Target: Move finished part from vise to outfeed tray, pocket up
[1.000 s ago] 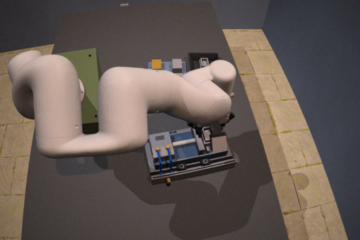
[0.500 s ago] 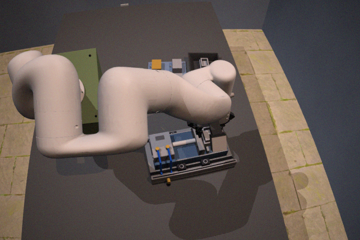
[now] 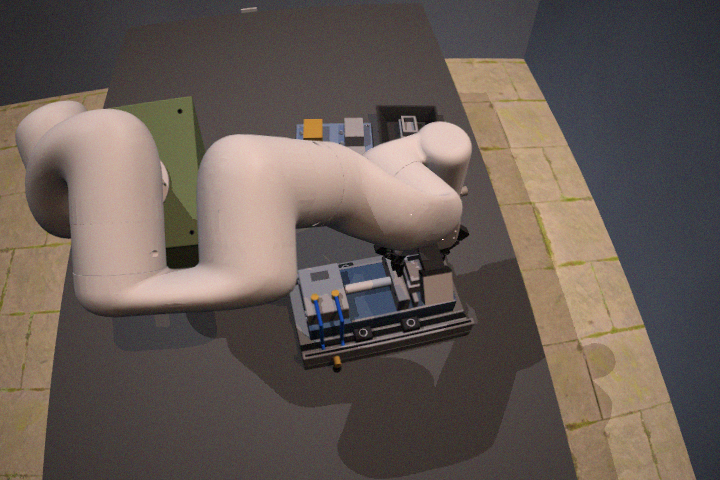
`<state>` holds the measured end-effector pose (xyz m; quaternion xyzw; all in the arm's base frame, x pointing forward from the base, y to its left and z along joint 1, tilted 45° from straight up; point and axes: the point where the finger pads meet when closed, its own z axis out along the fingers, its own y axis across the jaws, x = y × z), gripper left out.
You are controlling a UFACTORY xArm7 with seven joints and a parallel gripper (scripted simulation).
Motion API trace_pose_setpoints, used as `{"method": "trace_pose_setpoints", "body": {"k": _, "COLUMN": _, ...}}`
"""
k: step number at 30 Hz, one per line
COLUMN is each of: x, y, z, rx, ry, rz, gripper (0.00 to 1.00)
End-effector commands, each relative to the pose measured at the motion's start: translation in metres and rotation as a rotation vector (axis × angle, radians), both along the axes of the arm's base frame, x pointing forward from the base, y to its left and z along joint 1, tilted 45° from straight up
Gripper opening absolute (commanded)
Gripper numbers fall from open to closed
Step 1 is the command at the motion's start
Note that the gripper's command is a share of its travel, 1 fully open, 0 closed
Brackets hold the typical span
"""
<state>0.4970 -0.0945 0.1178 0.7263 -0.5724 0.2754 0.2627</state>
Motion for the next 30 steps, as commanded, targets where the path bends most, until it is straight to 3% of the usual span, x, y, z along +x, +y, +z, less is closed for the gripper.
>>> {"method": "trace_pose_setpoints", "body": {"k": 1, "x": 0.0014, "y": 0.0006, "z": -0.0004, "rx": 0.001, "ry": -0.003, "rz": 0.004, "gripper": 0.69}}
{"method": "trace_pose_setpoints", "body": {"k": 30, "x": 0.0023, "y": -0.0051, "z": -0.0062, "rx": 0.001, "ry": -0.003, "rz": 0.004, "gripper": 0.69}}
